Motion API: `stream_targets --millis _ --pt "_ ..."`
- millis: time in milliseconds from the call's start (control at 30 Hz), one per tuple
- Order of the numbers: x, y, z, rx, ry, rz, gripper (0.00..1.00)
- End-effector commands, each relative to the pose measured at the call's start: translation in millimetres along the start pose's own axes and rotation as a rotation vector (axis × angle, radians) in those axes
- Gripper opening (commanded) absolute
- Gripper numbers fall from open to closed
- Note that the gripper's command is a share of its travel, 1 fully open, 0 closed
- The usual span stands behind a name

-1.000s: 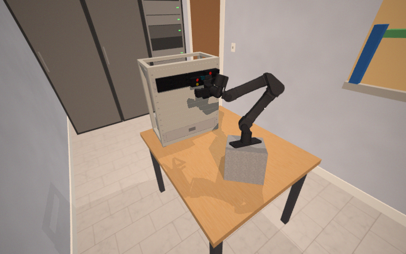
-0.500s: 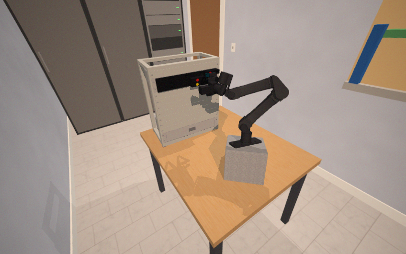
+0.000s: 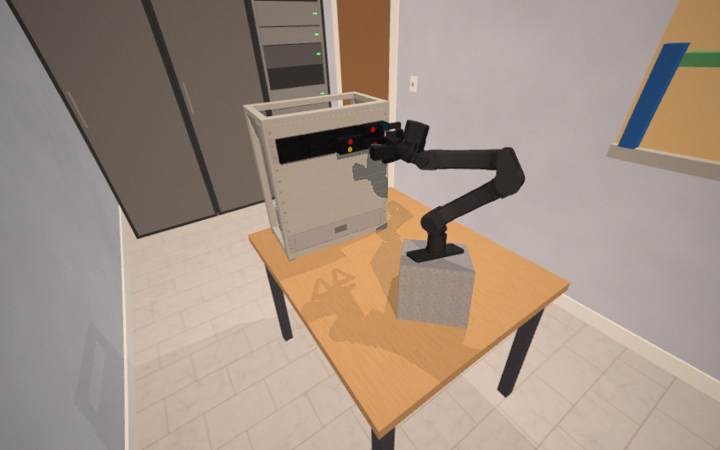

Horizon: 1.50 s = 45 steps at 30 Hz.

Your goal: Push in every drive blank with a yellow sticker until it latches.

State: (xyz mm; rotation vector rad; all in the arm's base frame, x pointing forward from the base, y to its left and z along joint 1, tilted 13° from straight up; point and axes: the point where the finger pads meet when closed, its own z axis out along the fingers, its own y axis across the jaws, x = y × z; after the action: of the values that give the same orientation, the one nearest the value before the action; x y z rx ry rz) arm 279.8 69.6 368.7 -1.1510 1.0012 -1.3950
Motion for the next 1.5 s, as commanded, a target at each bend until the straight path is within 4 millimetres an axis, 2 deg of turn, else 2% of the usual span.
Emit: stream_targets --millis 0,1467 --pt "1.4 -10.6 -2.0 0.005 -0.069 0.017 1.00" --pt "3.9 -9.0 -1.6 0.000 -0.073 0.015 1.00"
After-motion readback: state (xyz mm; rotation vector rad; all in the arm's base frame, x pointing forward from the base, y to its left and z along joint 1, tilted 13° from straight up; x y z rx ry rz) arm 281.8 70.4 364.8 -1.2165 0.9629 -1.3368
